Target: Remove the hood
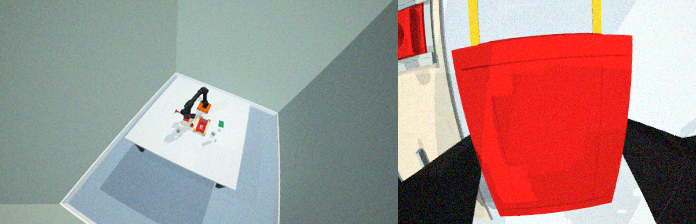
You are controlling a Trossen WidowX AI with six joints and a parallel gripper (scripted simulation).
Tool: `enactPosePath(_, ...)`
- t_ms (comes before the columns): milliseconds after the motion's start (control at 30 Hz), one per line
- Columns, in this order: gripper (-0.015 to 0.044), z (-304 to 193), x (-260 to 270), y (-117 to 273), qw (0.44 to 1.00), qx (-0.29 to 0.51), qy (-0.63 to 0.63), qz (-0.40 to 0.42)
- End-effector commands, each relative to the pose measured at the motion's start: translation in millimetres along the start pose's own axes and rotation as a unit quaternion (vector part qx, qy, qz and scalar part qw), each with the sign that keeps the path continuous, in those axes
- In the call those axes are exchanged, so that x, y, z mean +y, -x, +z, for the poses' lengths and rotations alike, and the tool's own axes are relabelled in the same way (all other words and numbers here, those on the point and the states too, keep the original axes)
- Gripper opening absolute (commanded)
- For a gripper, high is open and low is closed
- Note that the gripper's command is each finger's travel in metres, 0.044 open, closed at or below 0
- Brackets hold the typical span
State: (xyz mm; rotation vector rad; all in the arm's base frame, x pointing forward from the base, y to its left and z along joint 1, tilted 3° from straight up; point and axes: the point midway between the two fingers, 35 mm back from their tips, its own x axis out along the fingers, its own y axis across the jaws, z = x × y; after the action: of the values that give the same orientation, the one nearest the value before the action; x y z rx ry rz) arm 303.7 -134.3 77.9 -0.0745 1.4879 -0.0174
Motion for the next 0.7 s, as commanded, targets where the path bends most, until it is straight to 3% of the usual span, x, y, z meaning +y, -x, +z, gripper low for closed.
enactPosePath(0, 0.0000, -2.3, 2.0, -6.4, 1.000, 0.005, 0.002, 0.005)
enactPosePath(667, 0.0000, -2.6, 2.1, -12.7, 1.000, 0.005, 0.002, 0.005)
